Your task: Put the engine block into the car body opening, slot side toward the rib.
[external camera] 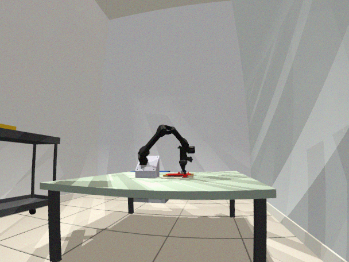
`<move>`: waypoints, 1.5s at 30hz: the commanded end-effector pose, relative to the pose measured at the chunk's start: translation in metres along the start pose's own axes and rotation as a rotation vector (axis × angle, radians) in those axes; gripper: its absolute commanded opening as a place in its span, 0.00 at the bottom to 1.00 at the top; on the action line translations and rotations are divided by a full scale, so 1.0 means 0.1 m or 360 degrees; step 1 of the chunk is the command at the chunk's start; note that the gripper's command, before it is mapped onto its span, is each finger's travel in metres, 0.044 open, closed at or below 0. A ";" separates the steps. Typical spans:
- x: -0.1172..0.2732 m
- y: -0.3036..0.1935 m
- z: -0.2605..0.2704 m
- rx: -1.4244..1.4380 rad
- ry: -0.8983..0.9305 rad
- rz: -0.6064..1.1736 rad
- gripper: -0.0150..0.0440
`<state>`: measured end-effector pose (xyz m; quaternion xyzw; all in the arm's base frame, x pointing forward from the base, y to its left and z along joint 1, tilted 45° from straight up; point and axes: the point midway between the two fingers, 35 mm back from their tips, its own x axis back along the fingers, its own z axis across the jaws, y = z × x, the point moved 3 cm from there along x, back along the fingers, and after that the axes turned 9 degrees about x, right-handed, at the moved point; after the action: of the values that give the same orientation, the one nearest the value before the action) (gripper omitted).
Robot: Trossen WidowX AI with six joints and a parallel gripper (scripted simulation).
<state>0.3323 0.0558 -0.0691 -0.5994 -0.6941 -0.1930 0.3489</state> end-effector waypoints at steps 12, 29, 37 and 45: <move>0.00 0.00 0.00 0.0000 0.0000 0.0000 0.97; 0.13 -0.01 0.00 0.0015 -0.0005 0.0006 1.00; 0.13 -0.01 0.00 0.0015 -0.0005 0.0006 0.96; 0.13 -0.01 0.00 0.0015 -0.0005 0.0006 0.60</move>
<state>0.3304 0.0642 -0.0603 -0.5983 -0.6961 -0.1845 0.3514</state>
